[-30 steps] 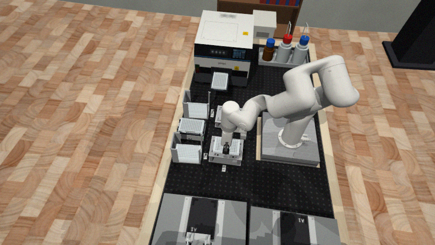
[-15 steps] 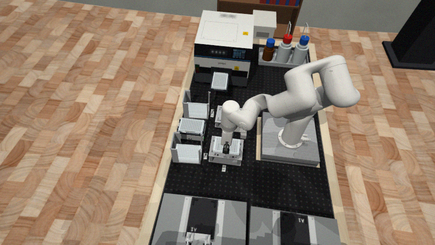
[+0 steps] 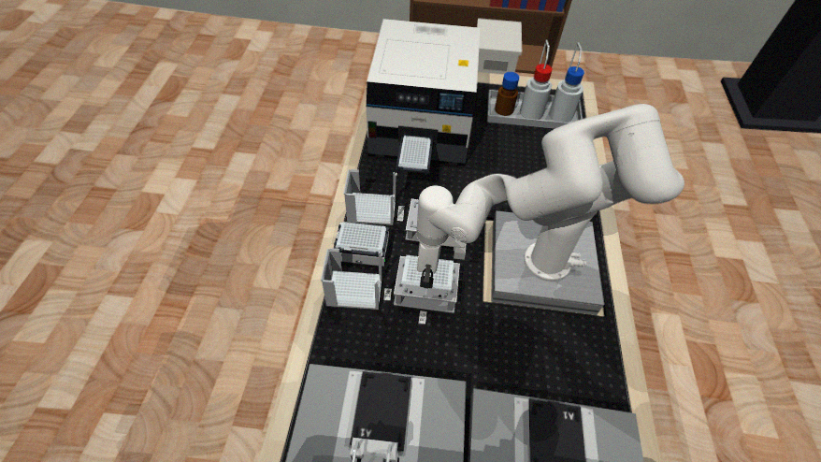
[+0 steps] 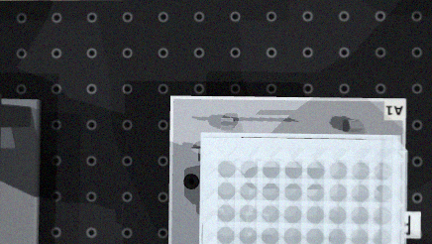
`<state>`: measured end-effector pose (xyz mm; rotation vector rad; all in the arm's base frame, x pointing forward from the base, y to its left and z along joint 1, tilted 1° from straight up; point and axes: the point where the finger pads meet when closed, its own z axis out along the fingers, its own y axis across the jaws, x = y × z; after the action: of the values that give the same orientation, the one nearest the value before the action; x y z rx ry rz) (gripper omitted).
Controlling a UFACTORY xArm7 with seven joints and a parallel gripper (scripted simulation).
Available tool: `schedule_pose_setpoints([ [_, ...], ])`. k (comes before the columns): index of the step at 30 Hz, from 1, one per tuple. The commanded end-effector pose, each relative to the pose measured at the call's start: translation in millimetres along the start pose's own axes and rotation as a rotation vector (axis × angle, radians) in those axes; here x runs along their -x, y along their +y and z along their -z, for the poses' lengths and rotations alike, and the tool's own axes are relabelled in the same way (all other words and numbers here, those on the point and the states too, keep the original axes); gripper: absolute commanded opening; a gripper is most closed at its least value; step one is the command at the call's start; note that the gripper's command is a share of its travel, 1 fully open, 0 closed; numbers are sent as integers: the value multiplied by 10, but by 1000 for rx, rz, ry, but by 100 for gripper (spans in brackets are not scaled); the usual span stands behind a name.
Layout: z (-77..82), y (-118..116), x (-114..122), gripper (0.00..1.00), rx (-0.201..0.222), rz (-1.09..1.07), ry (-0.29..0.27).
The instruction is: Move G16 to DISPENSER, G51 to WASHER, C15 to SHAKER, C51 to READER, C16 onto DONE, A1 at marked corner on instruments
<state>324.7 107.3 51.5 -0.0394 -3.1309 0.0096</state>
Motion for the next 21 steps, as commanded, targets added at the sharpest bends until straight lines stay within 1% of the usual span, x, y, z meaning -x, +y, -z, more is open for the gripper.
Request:
schedule_pose_setpoints([
  [1,82,3,9,0,1,0,-3],
  [5,136,3,9,0,1,0,-3],
  [7,136,3,9,0,1,0,-3],
  [21,323,3,9,0,1,0,-3],
])
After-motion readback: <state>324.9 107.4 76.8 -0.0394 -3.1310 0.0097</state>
